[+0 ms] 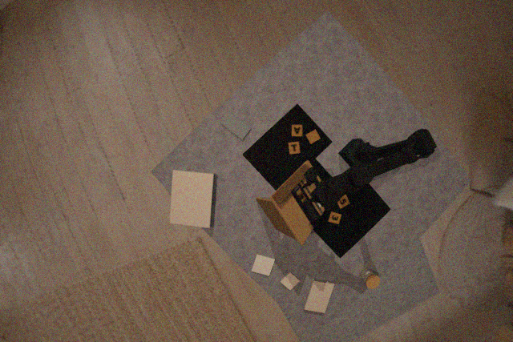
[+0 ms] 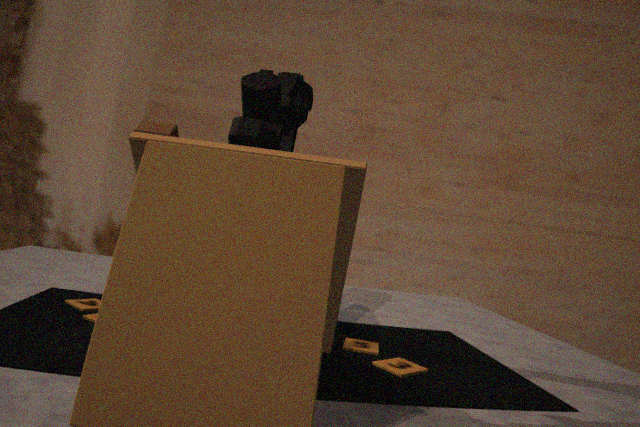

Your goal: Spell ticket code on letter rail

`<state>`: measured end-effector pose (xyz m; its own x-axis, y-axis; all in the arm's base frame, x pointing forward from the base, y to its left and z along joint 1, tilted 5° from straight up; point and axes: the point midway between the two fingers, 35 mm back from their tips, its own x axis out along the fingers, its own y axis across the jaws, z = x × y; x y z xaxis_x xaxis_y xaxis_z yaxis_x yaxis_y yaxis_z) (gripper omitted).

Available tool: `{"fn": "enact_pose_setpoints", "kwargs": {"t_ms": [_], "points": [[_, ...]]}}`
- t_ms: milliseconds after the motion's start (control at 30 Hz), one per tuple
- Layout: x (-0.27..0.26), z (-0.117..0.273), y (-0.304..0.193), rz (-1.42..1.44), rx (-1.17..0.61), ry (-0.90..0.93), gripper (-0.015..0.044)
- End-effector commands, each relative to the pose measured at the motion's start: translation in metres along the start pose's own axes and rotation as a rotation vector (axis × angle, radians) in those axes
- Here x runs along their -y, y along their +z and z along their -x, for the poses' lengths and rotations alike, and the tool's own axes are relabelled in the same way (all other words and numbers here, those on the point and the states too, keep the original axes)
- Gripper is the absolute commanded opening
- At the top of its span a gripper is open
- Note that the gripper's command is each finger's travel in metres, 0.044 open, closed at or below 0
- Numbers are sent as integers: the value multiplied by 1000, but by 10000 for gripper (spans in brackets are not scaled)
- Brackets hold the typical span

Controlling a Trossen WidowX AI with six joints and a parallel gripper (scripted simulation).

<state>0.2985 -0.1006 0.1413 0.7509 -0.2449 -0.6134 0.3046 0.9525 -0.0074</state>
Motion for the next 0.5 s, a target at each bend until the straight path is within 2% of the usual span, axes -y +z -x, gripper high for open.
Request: {"fn": "enact_pose_setpoints", "kwargs": {"t_ms": [0, 467], "points": [[0, 3, 0, 5, 2, 5, 295], [0, 12, 0, 5, 1, 5, 295]]}}
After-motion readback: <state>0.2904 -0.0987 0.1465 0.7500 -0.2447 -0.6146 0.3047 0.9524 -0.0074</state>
